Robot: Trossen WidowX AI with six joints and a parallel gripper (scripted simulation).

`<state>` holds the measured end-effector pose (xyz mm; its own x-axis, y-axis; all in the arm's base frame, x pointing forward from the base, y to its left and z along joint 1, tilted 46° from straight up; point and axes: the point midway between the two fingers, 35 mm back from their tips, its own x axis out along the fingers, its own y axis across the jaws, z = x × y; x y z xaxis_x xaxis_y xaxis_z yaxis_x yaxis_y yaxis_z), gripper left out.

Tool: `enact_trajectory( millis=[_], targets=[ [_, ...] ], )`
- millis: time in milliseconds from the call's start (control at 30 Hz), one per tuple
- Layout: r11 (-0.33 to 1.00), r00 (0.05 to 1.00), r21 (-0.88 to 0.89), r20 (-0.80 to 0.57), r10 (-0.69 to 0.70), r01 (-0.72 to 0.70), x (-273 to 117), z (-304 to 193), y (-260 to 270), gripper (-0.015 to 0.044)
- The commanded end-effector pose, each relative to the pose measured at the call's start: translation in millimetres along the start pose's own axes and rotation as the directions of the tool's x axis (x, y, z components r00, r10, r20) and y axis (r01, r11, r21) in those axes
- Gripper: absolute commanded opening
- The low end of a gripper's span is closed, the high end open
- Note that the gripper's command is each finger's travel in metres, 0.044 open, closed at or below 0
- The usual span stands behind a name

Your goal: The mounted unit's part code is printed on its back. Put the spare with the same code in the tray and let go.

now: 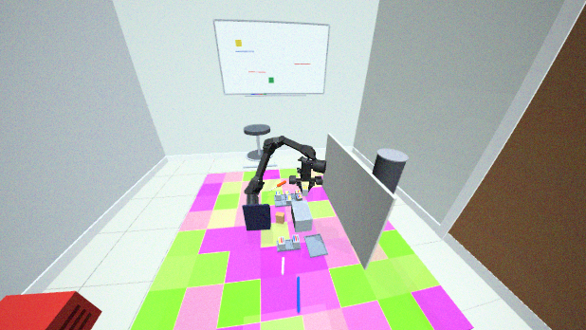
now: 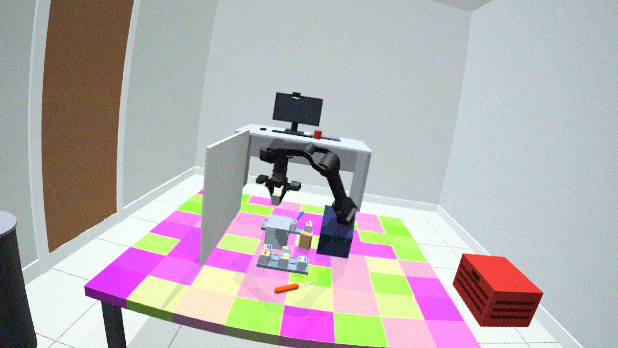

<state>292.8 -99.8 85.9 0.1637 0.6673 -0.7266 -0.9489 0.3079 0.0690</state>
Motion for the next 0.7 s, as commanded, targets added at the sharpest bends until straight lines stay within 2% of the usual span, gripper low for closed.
enact_trajectory(
  millis=[0,667],
  targets=[
    [1.000,1.000,-0.010,-0.004,-0.004,0.004,-1,-19,-12,0.0000],
    [0.998,1.000,-0.056,0.012,-0.005,0.006,11,-113,-50,0.0000]
  ],
)
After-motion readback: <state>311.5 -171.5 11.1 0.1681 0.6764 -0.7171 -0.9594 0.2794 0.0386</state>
